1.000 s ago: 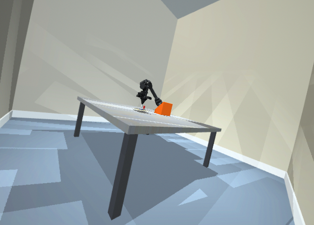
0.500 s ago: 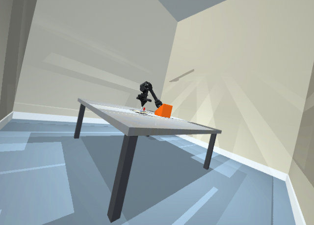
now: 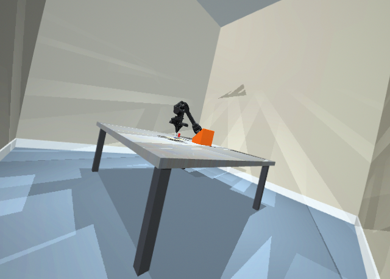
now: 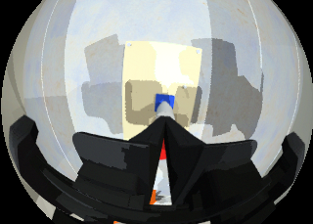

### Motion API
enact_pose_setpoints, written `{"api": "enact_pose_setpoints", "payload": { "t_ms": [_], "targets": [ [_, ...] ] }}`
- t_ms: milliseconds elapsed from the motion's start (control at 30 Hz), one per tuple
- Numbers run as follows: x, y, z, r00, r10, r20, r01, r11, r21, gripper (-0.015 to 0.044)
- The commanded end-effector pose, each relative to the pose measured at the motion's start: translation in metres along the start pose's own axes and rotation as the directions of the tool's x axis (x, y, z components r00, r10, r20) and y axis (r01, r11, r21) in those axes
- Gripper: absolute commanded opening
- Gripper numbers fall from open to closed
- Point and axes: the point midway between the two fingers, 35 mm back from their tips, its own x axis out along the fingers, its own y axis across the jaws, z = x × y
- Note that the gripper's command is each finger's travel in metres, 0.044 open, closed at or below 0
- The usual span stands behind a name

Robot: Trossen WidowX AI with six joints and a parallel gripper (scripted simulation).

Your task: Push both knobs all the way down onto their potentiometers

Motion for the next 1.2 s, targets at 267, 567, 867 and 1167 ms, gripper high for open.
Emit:
{"api": "enact_pose_setpoints", "payload": {
  "t_ms": [267,567,867,1167],
  "targets": [
    [0.0153,-0.0029,0.0013,1.000,-0.002,-0.017,0.002,1.000,0.016,0.0000],
    [0.0155,-0.0029,0.0013,1.000,-0.002,-0.017,0.002,1.000,0.016,0.0000],
    [0.0161,-0.0029,0.0013,1.000,-0.002,-0.017,0.002,1.000,0.016,0.0000],
    [0.0169,-0.0030,0.0013,1.000,-0.002,-0.017,0.002,1.000,0.016,0.0000]
  ]
}}
